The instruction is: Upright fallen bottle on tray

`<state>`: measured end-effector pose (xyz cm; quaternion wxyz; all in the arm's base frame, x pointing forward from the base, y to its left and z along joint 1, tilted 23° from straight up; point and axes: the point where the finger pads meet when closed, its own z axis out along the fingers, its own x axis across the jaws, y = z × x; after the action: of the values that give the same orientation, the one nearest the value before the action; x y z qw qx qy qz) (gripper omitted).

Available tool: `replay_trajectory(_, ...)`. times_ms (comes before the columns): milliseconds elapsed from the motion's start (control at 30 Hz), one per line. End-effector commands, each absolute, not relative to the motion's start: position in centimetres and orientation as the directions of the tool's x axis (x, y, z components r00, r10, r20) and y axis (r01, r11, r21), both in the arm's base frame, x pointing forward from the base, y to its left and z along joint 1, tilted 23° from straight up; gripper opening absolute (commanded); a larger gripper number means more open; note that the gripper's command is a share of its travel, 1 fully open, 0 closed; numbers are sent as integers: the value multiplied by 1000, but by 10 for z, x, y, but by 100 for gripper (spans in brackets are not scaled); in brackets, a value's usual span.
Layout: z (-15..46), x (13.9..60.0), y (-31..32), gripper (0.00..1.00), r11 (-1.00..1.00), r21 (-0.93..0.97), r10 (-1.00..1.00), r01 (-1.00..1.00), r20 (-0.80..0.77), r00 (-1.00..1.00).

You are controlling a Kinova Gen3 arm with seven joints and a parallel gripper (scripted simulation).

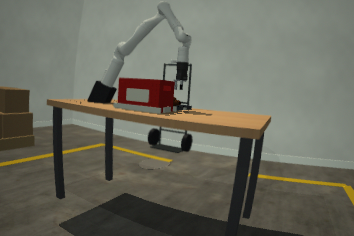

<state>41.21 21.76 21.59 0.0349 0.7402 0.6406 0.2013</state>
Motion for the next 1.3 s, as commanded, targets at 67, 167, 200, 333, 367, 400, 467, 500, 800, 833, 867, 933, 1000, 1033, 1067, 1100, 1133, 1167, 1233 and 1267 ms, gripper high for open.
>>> replay_trajectory(67,192,422,213,100,-181,309,965,934,240,108)
replay_trajectory(167,183,425,215,100,-181,309,965,934,240,108)
replay_trajectory(200,180,426,216,100,-181,309,965,934,240,107)
replay_trajectory(333,176,428,216,100,-182,309,965,933,239,109)
replay_trajectory(367,174,429,218,100,-181,310,965,933,241,108)
replay_trajectory(400,171,430,218,100,-181,309,965,934,240,107)
replay_trajectory(467,167,431,219,100,-181,309,965,934,240,107)
replay_trajectory(500,166,432,219,100,-181,309,965,934,240,107)
replay_trajectory(800,158,433,218,100,-181,307,966,935,232,111)
replay_trajectory(833,158,433,218,100,-181,307,966,935,232,111)
replay_trajectory(867,158,433,218,100,-181,307,966,935,232,111)
replay_trajectory(933,158,433,217,100,-181,306,967,935,230,111)
replay_trajectory(1000,158,433,217,100,-181,306,967,935,230,111)
replay_trajectory(1033,158,433,217,100,-181,306,967,935,230,111)
replay_trajectory(1067,158,433,217,100,-181,306,967,935,230,111)
replay_trajectory(1100,158,433,217,100,-181,306,967,935,230,111)
replay_trajectory(1133,158,433,217,100,-181,306,967,935,230,111)
replay_trajectory(1167,158,433,217,100,-181,306,967,935,230,111)
replay_trajectory(1233,158,433,217,100,-181,306,967,935,230,111)
replay_trajectory(1267,158,433,217,100,-181,306,967,935,230,111)
